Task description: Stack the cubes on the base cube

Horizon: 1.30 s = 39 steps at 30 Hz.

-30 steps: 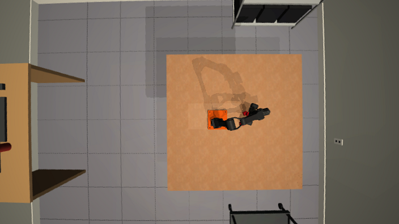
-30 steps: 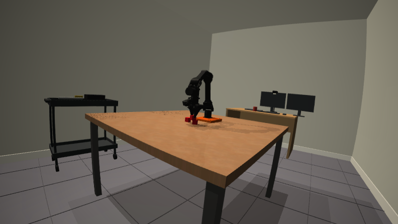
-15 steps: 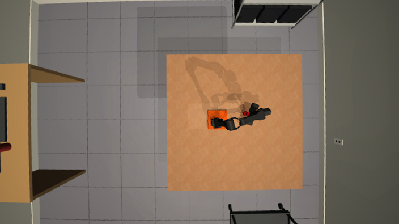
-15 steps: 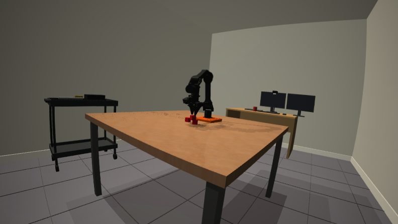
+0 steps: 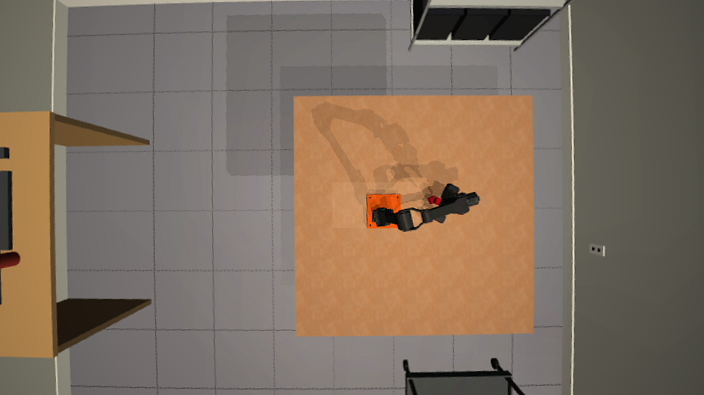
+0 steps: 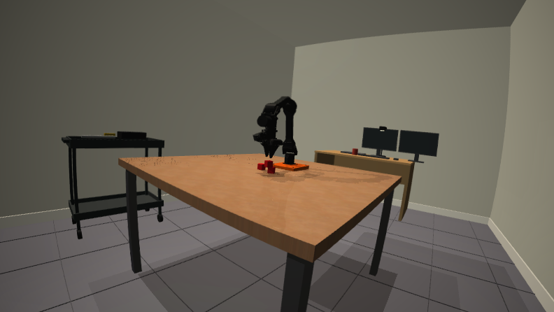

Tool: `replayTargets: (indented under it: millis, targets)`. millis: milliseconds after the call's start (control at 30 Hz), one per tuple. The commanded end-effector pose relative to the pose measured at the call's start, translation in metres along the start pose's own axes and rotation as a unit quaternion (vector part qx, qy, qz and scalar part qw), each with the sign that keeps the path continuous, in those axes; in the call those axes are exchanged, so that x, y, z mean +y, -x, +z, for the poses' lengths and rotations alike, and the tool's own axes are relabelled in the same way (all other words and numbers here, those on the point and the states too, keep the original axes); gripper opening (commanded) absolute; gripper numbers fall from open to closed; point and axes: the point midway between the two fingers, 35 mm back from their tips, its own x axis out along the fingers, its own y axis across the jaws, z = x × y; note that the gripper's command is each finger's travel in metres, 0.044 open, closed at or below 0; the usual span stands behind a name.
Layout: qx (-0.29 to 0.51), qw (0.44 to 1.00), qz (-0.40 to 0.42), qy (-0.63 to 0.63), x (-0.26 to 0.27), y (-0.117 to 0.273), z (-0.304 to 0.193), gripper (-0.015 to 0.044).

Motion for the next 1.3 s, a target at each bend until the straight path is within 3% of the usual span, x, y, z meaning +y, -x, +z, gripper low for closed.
replayTargets:
  millis: [0,167,400,667,933,1267]
  targets:
    - [-0.002,0.994,0.001,-0.11,-0.022,0.011,0.003,0.0265]
    - [-0.003,0.957,0.001,-0.291,-0.056,0.026,0.003,0.0265]
    - [-0.004,0.864,0.0,-0.504,-0.095,0.042,-0.004,0.0265]
    - [-0.005,0.86,0.0,-0.509,-0.096,0.042,-0.004,0.0265]
    - [-0.005,0.86,0.0,-0.509,-0.096,-0.014,-0.003,0.0265]
    - [-0.005,0.86,0.0,-0.509,-0.097,-0.034,-0.004,0.0265]
